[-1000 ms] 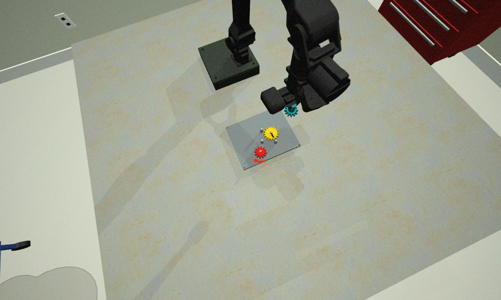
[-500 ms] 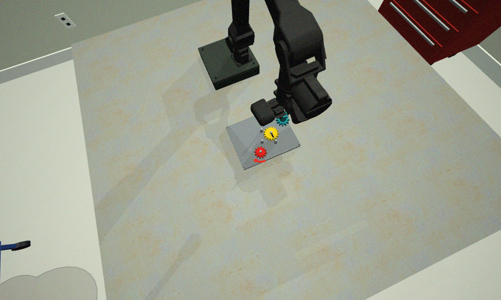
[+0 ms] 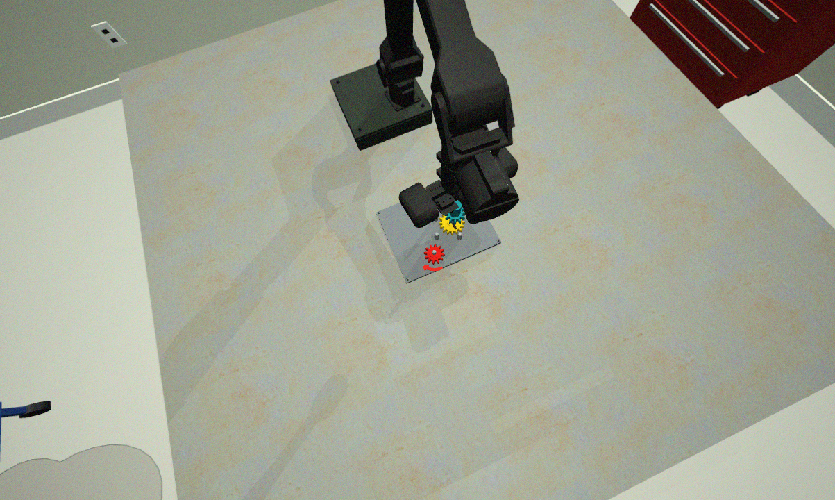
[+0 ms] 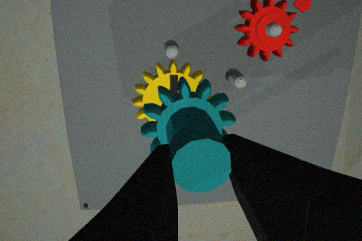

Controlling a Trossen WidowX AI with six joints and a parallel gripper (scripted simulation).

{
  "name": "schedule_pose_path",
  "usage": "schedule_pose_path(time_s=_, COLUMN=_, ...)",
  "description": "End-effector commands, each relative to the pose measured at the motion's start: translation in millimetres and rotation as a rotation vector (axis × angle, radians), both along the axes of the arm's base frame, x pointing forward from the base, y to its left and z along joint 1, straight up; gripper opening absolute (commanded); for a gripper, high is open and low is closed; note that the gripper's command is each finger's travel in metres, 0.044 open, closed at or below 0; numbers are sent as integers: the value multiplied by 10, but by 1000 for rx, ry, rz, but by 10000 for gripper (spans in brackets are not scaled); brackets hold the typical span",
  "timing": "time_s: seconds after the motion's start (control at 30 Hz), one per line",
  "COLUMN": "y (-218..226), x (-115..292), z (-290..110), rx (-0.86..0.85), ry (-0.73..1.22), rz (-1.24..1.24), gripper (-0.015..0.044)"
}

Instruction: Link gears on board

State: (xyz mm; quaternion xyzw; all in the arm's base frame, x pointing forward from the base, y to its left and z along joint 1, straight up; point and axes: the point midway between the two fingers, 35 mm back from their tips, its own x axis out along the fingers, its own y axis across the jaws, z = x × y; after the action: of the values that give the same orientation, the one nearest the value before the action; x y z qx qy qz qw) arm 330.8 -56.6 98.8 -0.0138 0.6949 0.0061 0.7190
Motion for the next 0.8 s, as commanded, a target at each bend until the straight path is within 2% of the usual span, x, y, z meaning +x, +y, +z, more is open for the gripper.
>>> schedule_pose_path(time_s=0.0, y=-124, x=25, z=-48, rx=-2, ry=1, rz=11, gripper=0)
schedule_pose_path(time_s=0.37, y=-395, x=25, z=-128, rx=-5, ry=2, rz=27, gripper=0)
schedule_pose_path(time_s=0.77, y=-400, x=22, z=-96, rx=-5, ry=2, rz=27, gripper=0)
